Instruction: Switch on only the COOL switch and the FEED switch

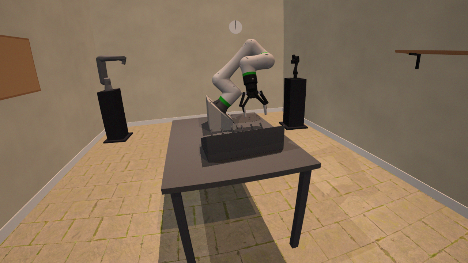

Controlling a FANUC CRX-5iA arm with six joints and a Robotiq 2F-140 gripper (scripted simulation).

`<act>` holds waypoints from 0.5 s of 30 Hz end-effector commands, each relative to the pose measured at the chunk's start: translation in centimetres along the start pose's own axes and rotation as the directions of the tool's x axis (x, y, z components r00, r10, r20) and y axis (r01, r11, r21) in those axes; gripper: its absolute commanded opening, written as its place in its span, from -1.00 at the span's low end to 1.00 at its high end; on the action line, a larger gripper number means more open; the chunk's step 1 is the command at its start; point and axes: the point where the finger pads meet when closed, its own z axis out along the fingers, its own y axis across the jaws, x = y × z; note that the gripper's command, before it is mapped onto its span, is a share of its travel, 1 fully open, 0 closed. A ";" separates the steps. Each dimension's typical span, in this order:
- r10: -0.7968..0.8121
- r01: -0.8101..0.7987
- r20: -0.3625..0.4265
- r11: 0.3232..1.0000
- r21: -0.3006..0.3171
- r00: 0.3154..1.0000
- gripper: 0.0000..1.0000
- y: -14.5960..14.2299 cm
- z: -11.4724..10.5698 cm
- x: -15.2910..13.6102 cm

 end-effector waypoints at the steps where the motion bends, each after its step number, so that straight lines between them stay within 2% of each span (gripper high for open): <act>1: 0.000 0.000 0.000 1.000 0.000 1.000 1.00 0.2 0.0 0.0; 15: 0.000 0.000 0.000 1.000 0.000 1.000 1.00 3.6 0.0 0.0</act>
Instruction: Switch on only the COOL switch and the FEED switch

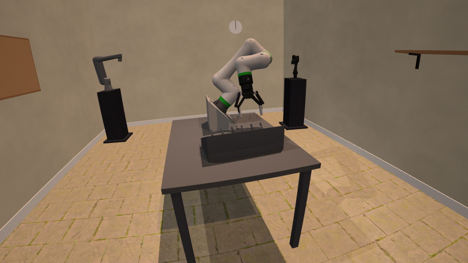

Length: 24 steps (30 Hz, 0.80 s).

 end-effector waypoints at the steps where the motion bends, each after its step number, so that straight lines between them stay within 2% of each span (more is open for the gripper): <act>1: 0.000 0.000 0.000 1.000 0.000 1.000 1.00 0.8 0.0 0.0; 11: 0.000 0.000 0.000 1.000 0.000 1.000 1.00 3.6 0.0 0.0; 24: 0.000 0.000 0.000 1.000 0.000 1.000 1.00 3.9 0.0 0.0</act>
